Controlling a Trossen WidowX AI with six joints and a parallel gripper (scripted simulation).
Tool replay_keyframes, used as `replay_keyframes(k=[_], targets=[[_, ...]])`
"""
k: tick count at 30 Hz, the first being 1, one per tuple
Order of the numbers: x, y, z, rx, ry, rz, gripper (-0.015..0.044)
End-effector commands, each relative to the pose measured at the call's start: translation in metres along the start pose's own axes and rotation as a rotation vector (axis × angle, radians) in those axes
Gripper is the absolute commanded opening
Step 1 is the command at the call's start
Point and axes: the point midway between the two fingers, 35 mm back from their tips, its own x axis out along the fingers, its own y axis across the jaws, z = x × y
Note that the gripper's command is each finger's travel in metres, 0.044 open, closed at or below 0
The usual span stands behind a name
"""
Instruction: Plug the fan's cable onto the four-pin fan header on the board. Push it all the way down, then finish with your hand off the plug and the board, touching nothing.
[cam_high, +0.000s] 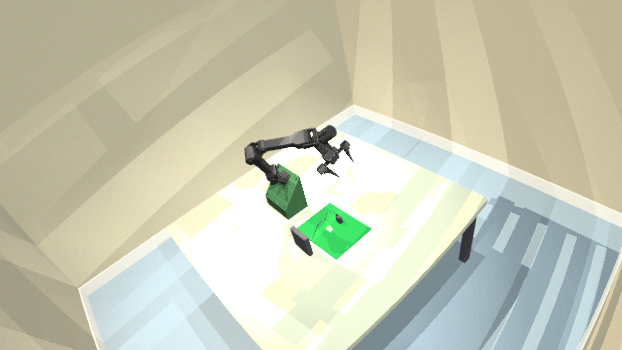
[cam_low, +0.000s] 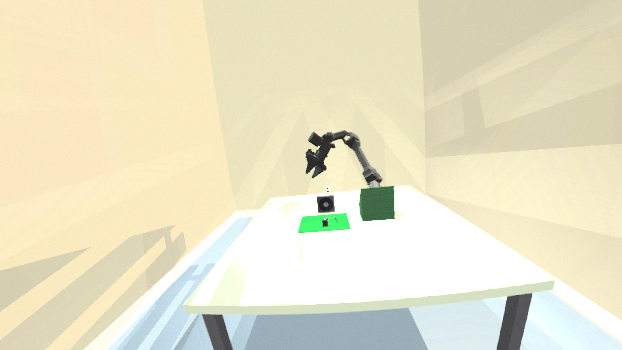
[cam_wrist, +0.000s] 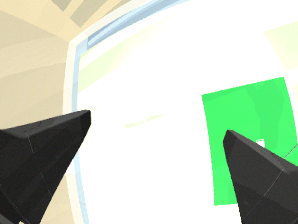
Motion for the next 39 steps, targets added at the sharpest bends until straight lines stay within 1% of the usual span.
replay_keyframes(k=[1, 6, 9, 13, 15, 17, 21, 22, 39], targets=[[0.039, -0.036, -0.019, -0.100, 0.143, -0.153, 0.0440], [0.080, -0.096, -0.049, -0.234, 0.388, -0.353, 0.0440], [0.091, -0.123, -0.063, -0.288, 0.506, -0.429, 0.0440], [0.092, -0.125, -0.064, -0.292, 0.515, -0.434, 0.0440], [0.099, -0.128, -0.067, -0.292, 0.515, -0.433, 0.0440], [0.114, -0.135, -0.073, -0.292, 0.514, -0.432, 0.0440], [0.161, -0.165, -0.098, -0.293, 0.513, -0.436, 0.0440], [0.168, -0.171, -0.103, -0.294, 0.513, -0.438, 0.0440], [0.179, -0.177, -0.109, -0.294, 0.513, -0.438, 0.0440]])
